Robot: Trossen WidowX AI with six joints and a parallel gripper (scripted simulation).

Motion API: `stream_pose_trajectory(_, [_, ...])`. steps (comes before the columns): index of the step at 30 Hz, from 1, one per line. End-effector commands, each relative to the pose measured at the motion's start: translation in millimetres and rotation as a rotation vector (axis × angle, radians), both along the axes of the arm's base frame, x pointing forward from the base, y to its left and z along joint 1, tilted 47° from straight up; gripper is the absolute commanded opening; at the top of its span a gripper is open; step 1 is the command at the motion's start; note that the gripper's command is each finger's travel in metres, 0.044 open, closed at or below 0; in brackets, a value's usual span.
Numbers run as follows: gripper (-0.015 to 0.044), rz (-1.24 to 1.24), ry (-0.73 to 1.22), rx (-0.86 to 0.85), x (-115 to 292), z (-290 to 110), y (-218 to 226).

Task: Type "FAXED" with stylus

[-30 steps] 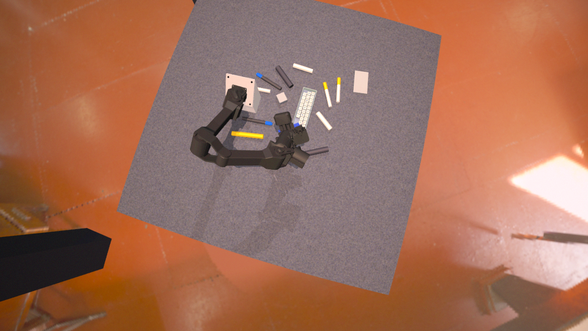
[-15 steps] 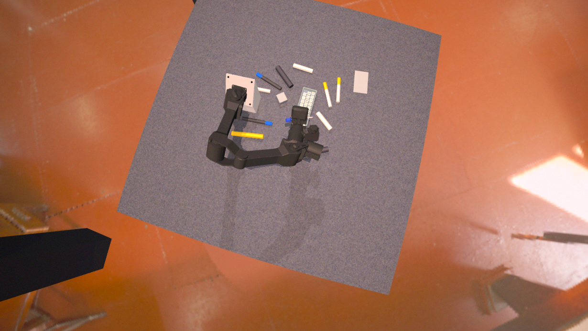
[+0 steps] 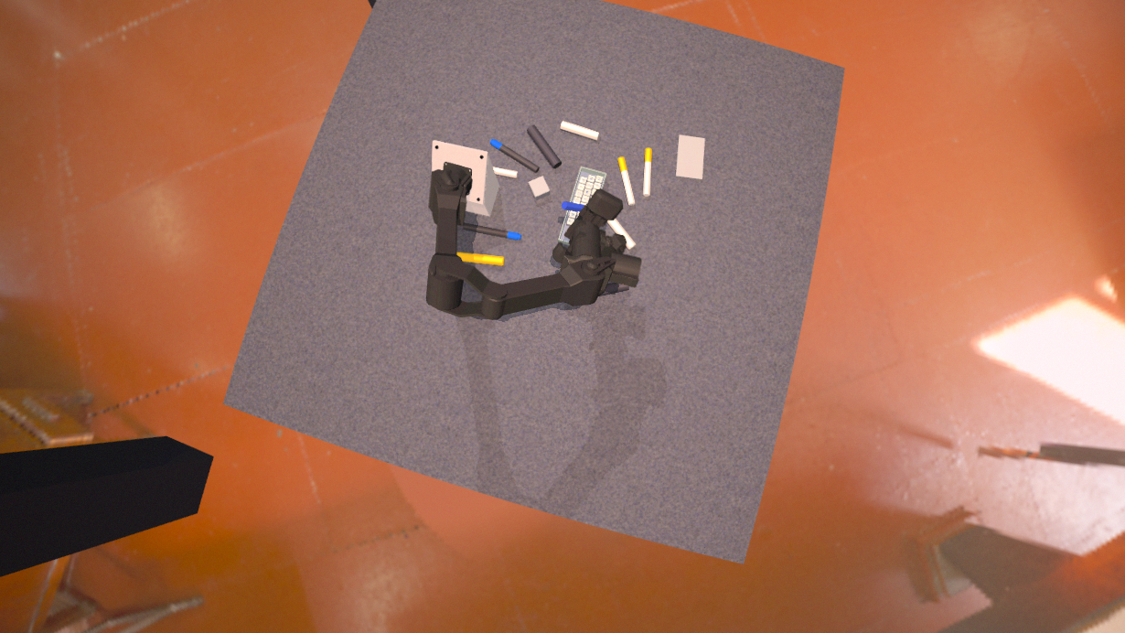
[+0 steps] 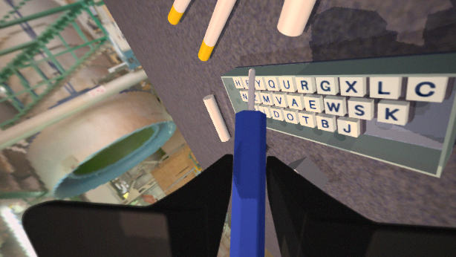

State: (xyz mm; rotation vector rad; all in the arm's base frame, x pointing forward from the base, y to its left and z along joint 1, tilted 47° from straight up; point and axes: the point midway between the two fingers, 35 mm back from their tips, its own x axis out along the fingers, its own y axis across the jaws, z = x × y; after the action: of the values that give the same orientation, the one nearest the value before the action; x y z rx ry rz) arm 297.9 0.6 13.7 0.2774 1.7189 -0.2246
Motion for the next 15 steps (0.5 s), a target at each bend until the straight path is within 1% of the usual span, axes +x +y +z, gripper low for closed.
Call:
stream_pose_trajectory(1, [0.0,-0.106,0.041,0.0,2.2,-7.0,8.9])
stream_pose_trajectory(15, [0.0,-0.51,0.193,-0.064,9.8,-33.9,44.6])
